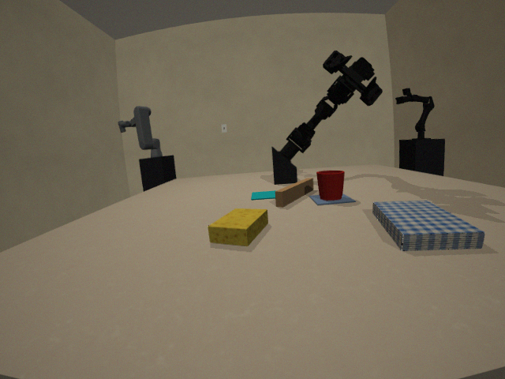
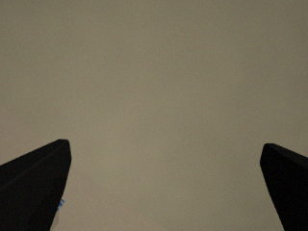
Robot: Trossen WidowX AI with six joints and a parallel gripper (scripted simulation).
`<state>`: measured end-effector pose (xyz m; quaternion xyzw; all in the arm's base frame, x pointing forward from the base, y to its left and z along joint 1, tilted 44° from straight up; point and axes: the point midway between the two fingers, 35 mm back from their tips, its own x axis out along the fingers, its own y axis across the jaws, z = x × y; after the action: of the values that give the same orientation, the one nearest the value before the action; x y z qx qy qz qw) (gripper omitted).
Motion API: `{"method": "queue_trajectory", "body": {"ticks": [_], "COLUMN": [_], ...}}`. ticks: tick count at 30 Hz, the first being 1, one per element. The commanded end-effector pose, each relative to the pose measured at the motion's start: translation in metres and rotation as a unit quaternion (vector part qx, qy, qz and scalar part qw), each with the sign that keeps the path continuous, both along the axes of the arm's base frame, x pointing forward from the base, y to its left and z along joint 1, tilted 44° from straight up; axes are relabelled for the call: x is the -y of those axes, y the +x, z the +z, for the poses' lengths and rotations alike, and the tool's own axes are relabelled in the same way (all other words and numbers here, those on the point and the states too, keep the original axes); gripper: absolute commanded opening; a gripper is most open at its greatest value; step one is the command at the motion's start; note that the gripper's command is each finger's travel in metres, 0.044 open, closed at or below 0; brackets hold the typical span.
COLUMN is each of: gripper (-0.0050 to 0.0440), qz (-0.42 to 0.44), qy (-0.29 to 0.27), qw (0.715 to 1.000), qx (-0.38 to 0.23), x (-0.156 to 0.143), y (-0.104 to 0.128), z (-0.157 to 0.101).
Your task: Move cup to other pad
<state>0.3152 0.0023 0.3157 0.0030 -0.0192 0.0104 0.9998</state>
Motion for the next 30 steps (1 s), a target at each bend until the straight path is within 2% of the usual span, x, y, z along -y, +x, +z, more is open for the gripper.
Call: {"method": "queue_trajectory", "body": {"ticks": [1,17,20,27,30], "gripper": [0.0400,0.0400,0.0328,0.0160,0.0148], "qz": [0.000,0.000,0.027,0.070,0.089], "qy": [0.000,0.000,-0.054,-0.131,-0.160], "qw": [1.000,1.000,0.997,0.982,0.973], "qx": [0.000,0.000,-0.052,-0.117,-0.141], "x": [0.000,0.000,-0.006,-0.014,-0.017], "y": [0.000,0.000,0.010,0.021,0.024], "z": [0.000,0.000,-0.018,-0.044,-0.055]}}
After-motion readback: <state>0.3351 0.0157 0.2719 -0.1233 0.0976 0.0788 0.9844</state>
